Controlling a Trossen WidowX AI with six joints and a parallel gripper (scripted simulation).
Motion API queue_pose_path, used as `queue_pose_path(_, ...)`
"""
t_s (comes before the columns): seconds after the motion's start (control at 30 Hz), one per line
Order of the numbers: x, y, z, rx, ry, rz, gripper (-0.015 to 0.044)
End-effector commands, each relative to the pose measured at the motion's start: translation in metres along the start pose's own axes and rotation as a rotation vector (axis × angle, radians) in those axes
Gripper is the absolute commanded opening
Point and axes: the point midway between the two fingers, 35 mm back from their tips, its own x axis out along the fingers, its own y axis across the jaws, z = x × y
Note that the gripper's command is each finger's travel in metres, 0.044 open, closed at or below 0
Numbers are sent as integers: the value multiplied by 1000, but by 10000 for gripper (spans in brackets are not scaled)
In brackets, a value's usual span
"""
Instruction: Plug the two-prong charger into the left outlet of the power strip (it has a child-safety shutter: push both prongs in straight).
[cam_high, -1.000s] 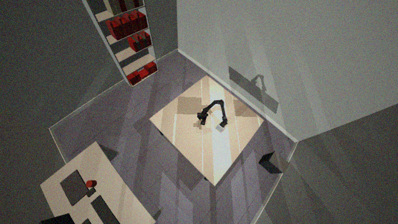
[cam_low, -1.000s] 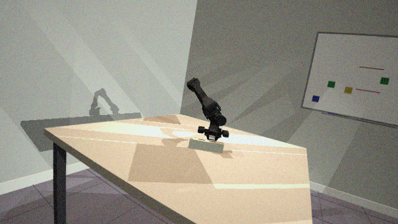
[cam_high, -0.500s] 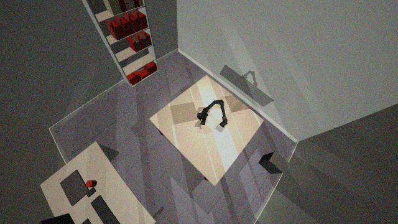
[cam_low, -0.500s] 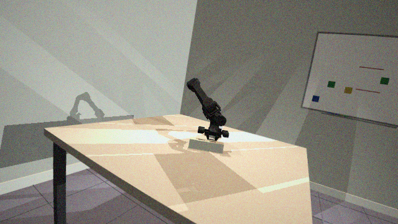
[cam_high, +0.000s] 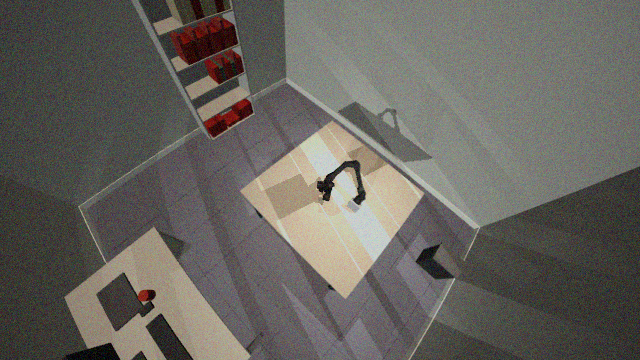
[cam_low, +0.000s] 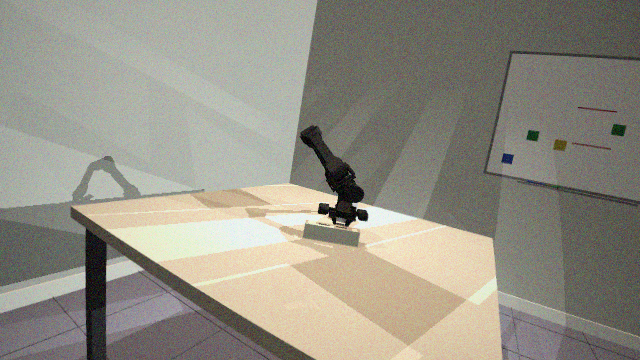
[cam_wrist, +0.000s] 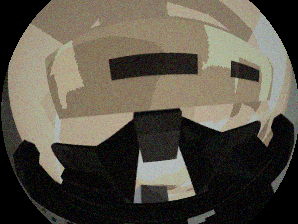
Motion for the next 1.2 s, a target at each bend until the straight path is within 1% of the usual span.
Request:
queue_pose_path(0.0,1,0,-1,3,-5,0,0)
queue_pose_path(1.17,3,2,-19,5,-9,0,0)
